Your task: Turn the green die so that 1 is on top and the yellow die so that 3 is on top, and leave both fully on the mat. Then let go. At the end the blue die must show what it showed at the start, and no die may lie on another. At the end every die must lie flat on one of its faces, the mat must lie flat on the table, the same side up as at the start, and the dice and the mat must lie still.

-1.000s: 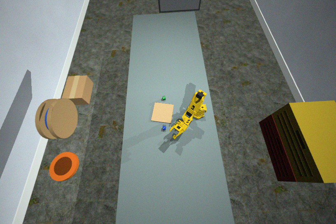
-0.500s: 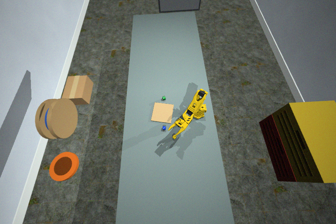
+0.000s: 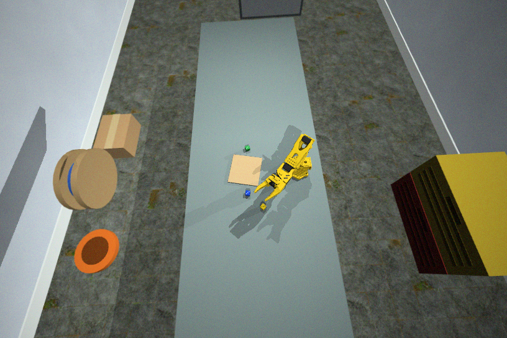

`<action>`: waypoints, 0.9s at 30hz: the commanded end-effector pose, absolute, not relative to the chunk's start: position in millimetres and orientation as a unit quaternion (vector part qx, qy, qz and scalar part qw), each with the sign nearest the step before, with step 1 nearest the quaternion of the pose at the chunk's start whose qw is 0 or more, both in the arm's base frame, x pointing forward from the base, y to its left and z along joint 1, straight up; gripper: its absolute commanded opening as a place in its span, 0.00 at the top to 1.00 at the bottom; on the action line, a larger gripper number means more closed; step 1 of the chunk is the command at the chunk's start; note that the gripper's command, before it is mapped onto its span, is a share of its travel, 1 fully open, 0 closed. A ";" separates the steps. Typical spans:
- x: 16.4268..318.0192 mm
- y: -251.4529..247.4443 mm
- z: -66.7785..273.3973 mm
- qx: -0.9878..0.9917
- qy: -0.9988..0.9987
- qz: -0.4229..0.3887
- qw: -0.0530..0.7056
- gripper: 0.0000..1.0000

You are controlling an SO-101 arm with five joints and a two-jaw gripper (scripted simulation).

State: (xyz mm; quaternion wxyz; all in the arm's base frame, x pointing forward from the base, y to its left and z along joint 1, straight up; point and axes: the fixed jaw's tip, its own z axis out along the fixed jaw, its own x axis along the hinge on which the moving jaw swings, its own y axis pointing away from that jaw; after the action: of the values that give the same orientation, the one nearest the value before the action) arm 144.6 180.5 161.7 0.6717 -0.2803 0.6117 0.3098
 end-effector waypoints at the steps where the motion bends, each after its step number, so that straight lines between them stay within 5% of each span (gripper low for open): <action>1: 146.4 178.8 172.4 -0.273 0.598 0.309 0.687 0.72; 27: 161.4 200.8 170.4 -0.316 0.693 0.274 0.587 0.72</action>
State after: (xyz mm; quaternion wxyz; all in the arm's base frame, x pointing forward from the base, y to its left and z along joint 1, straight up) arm 156.0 193.7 158.4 0.6021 -0.3118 0.6806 0.2776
